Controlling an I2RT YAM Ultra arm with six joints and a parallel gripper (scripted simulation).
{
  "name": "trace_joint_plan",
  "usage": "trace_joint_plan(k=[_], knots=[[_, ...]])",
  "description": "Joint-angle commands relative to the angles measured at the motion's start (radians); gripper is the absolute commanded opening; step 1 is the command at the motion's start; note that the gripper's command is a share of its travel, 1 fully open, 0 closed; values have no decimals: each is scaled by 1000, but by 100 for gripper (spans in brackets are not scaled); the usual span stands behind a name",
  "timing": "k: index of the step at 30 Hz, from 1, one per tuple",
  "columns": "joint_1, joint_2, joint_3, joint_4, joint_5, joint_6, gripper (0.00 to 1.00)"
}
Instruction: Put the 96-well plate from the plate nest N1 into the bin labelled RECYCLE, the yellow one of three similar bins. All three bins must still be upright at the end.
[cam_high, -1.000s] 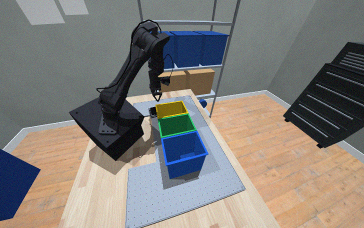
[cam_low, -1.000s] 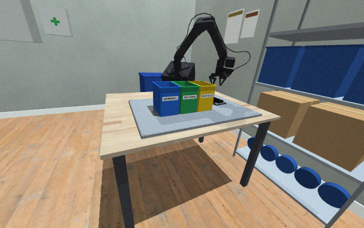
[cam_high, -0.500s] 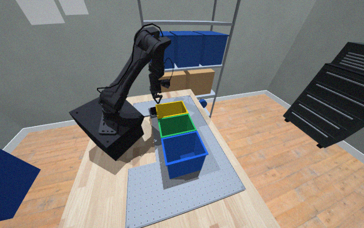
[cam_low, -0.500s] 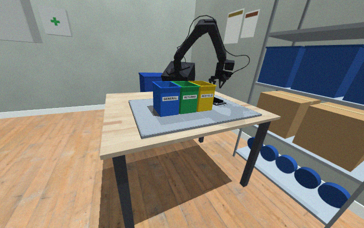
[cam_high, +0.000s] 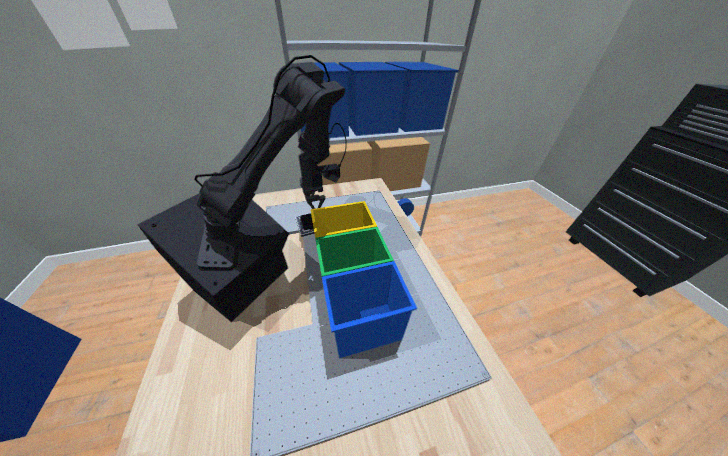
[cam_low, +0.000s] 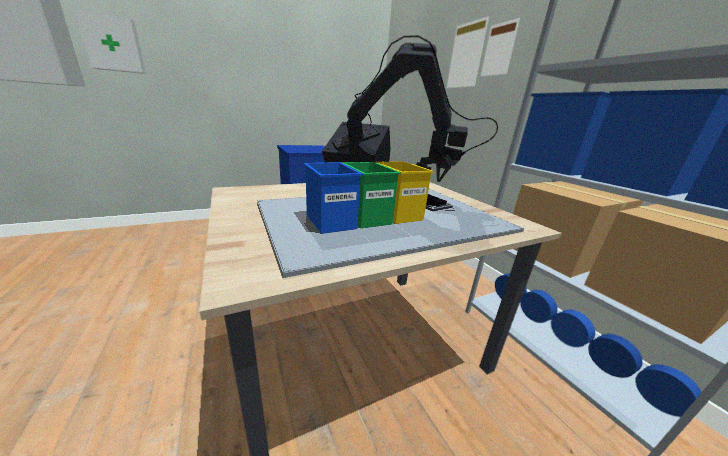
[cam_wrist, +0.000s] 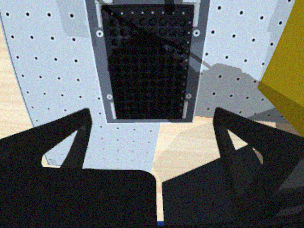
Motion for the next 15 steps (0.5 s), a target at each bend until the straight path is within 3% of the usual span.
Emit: trace_joint_plan(k=[1, 8, 15], knots=[[-5, 15, -21, 42, 16, -18, 100], [-18, 37, -21, 111, 17, -33, 100], [-27, 63, 2, 128, 17, -55, 100]])
